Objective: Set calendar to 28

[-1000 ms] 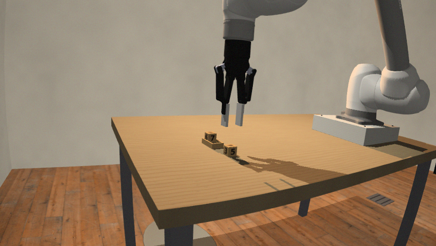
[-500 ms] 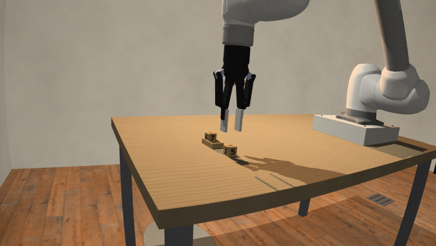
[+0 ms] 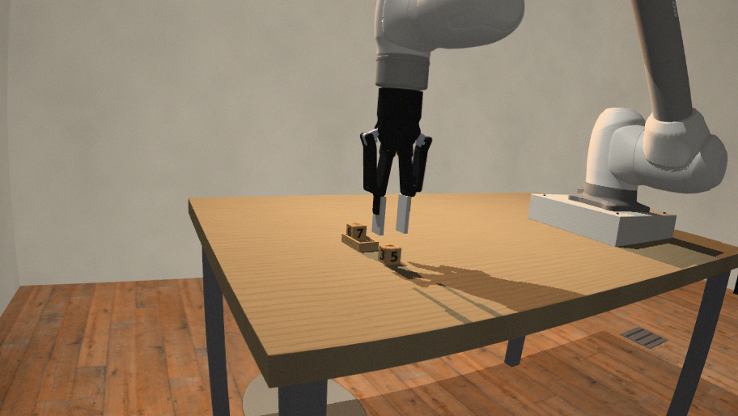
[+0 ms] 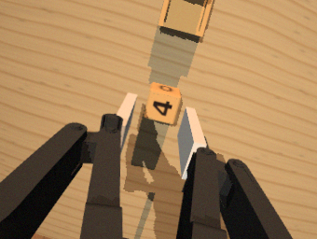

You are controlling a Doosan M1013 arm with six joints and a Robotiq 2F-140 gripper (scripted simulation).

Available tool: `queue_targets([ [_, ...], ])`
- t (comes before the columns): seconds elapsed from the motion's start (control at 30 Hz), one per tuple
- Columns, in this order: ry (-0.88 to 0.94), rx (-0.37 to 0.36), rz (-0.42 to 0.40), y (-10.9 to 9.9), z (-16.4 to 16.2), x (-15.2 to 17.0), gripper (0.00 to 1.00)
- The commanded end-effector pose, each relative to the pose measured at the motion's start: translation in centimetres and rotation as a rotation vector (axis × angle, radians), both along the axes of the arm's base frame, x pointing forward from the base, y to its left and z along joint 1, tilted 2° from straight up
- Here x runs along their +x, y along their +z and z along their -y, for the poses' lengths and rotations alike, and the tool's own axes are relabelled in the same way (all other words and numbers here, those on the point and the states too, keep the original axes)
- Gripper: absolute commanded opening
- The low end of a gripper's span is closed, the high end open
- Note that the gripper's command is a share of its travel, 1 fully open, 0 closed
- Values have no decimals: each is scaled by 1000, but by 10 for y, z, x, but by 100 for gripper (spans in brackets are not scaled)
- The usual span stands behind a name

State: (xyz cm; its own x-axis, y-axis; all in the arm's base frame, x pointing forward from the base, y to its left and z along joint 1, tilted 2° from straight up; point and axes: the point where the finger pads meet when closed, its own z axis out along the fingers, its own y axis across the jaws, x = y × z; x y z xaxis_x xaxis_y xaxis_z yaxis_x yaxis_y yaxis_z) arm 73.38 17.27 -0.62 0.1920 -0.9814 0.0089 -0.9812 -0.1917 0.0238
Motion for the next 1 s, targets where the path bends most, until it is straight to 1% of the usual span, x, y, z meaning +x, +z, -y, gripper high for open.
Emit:
queue_targets([
  [0.0,-2,-3,-4,-8,0,-3,35],
  [0.33,-2,-3,-4,-15,0,-4,35],
  [0.97,-2,-3,-4,-15,0,-4,35],
])
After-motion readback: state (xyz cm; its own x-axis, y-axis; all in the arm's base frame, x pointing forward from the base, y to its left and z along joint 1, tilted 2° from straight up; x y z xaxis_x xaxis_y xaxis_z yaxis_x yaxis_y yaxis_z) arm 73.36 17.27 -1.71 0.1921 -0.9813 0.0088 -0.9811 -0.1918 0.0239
